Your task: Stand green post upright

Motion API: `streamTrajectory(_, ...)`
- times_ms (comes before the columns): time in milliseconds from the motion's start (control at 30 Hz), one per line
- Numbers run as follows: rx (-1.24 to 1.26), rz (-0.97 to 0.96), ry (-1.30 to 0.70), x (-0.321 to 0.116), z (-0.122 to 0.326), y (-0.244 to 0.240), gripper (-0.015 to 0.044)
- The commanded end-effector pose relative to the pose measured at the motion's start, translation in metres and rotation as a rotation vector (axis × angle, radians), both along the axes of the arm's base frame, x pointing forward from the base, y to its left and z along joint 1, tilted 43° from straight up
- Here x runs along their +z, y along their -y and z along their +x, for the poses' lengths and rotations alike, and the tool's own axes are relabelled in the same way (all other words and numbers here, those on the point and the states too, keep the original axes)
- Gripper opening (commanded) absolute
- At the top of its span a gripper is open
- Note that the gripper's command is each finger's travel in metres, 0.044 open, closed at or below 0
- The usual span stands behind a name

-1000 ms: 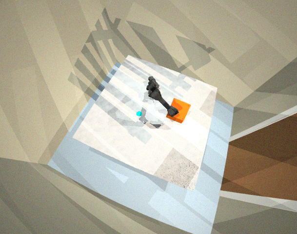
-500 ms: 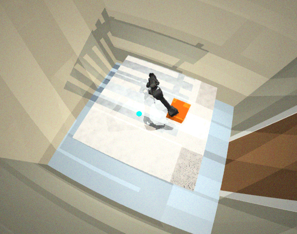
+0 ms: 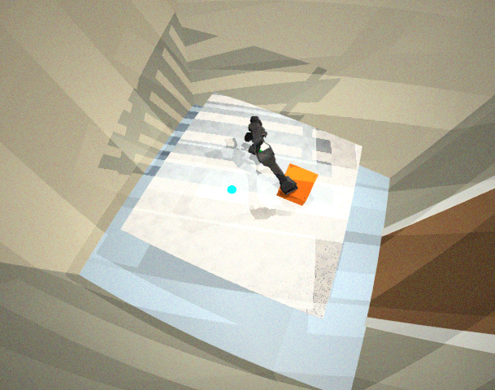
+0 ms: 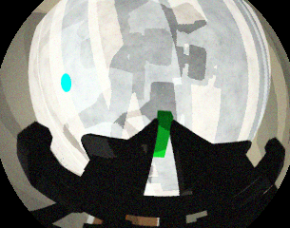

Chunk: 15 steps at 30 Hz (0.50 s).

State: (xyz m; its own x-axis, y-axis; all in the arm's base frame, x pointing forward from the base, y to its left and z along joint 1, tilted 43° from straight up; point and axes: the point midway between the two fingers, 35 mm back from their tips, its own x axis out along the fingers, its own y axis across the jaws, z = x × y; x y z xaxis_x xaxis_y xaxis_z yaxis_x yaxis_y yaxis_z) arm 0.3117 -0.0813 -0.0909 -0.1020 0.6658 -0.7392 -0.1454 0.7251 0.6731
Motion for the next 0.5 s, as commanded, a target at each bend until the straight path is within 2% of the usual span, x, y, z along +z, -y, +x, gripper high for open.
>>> streamTrajectory(0, 0.005, -0.003, 0.002, 0.012, 0.000, 0.010, 0.0023)
streamTrajectory(467, -0.024, -0.016, -0.021, 0.035, 0.010, -0.002, 0.0023)
